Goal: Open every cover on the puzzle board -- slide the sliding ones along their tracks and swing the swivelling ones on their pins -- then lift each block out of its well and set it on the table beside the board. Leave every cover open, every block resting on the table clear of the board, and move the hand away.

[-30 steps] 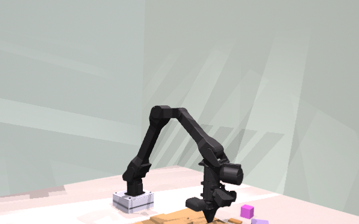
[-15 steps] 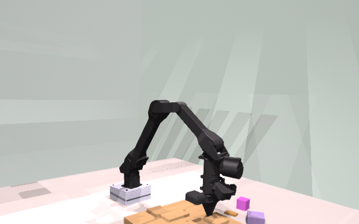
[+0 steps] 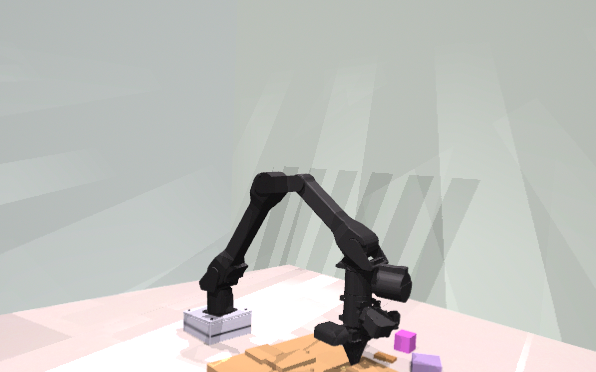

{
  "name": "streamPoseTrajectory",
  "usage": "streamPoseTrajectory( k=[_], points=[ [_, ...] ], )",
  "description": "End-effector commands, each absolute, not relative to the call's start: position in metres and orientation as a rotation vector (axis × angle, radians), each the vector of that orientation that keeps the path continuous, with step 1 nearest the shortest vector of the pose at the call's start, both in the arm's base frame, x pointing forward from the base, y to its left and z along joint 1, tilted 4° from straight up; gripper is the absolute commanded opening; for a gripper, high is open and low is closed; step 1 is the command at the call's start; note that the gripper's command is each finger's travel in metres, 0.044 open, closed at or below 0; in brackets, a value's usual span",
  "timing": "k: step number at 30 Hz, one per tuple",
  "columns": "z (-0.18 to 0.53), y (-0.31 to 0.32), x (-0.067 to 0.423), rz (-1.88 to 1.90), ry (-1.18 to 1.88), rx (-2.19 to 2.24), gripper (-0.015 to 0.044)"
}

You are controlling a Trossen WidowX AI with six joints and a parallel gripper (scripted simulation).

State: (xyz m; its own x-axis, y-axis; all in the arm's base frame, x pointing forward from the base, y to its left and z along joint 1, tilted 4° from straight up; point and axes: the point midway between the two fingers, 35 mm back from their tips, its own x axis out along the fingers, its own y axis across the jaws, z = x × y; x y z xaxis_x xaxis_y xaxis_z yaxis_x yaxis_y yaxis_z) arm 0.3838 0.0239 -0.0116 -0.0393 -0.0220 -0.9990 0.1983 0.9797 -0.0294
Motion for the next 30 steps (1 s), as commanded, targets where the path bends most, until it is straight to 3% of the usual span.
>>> streamPoseTrajectory(
  k=[1, 30],
  points=[
    [-0.011, 0.023, 0.390, -0.173, 1.597, 0.135, 0.0000],
    [-0.013, 0.016, 0.417, -0.173, 1.595, 0.135, 0.0000]
  ],
)
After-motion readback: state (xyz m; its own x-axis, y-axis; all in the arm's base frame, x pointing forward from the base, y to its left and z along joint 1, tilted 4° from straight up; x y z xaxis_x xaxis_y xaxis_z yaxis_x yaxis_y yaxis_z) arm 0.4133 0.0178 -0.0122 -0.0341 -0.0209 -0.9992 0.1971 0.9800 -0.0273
